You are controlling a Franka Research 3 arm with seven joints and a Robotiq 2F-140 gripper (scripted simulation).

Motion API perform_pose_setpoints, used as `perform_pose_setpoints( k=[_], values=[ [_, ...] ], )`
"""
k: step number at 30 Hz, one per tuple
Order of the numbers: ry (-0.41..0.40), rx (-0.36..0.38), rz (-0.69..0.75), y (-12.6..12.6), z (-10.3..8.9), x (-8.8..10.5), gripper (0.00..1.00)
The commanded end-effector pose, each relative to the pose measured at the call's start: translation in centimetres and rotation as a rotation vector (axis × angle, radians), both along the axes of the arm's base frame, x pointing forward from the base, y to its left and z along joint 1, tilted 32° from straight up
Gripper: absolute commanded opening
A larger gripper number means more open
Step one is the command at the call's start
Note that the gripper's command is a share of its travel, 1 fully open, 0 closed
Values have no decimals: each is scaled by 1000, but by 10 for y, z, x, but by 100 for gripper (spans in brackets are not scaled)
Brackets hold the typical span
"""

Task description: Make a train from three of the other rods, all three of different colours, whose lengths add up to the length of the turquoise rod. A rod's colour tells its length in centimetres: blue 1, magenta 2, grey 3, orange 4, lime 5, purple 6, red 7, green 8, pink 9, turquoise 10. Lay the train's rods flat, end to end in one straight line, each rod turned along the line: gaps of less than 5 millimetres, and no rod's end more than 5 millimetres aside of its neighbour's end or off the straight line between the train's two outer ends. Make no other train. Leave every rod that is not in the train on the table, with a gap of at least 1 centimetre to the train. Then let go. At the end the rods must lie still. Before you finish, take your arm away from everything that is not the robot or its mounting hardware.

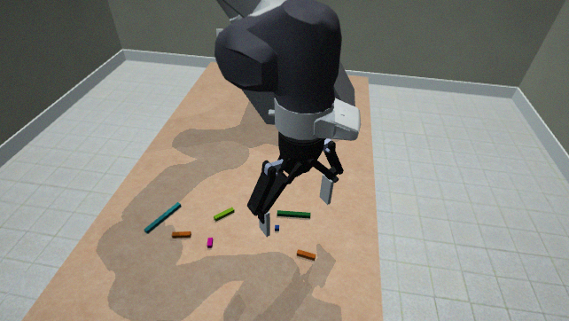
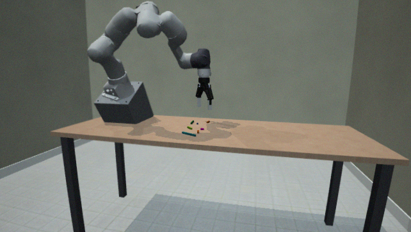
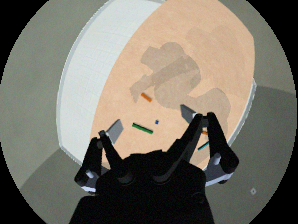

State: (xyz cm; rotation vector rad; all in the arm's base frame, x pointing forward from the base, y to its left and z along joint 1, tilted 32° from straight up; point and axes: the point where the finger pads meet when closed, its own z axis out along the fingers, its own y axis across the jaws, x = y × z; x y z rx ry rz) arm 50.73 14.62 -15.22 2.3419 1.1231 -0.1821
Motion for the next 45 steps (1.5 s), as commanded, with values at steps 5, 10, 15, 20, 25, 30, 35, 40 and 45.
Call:
perform_pose_setpoints(
  k=[5, 10, 15, 20, 25, 30, 35, 40, 45],
  values=[
    [127, -32, 187, 3, -4, 5, 100],
    [165, -39, 248, 6, -8, 8, 100],
    [205, -46, 311, 10, -11, 10, 100],
    [245, -53, 375, 13, -15, 13, 100],
    [277, -58, 426, 16, -18, 15, 100],
    [323, -66, 499, 19, -22, 18, 100],
    [360, -72, 556, 22, -25, 20, 100],
    [361, -72, 557, 22, -25, 20, 15],
    [361, -72, 557, 22, -25, 20, 15]
  ],
)
